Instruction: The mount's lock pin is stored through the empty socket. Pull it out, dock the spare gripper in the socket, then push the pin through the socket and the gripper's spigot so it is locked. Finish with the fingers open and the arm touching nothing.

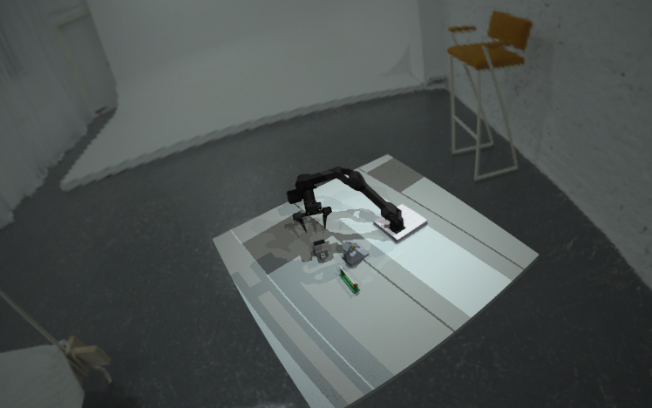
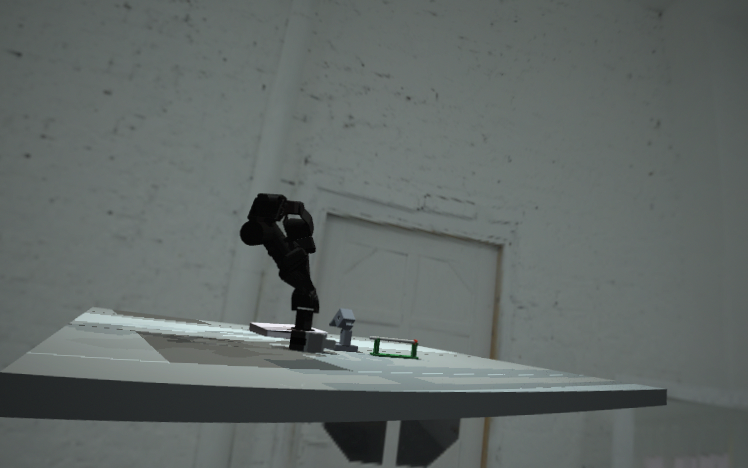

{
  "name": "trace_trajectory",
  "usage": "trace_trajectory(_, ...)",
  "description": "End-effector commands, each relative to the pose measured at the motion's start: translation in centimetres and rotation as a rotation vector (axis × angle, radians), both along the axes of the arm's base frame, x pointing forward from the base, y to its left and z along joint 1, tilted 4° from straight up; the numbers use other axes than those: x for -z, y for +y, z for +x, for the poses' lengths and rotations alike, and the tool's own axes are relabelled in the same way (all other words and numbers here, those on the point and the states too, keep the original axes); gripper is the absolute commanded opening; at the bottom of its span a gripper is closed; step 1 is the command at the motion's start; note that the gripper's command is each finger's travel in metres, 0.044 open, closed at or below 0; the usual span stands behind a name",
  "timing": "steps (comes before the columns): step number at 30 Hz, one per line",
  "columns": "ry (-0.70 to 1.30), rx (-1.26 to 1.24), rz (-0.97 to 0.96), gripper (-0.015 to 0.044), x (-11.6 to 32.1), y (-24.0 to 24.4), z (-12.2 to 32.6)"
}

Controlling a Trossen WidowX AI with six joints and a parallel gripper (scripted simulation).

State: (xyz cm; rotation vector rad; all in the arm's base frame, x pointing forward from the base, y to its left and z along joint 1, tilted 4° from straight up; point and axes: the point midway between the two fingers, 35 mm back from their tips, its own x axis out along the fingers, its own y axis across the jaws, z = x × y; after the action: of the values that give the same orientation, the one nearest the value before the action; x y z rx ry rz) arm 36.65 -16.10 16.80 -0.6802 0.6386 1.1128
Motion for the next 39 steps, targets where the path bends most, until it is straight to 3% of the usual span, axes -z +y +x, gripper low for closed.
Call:
trace_trajectory(1, 0.009, -0.002, 0.014, 0.044, 1.4, -0.1, 0.2)
trace_trajectory(8, 0.067, 0.007, 0.055, 0.044, 6.8, 0.0, 0.6)
trace_trajectory(39, 0.069, 0.007, 0.056, 0.044, 11.4, -0.5, 0.9)
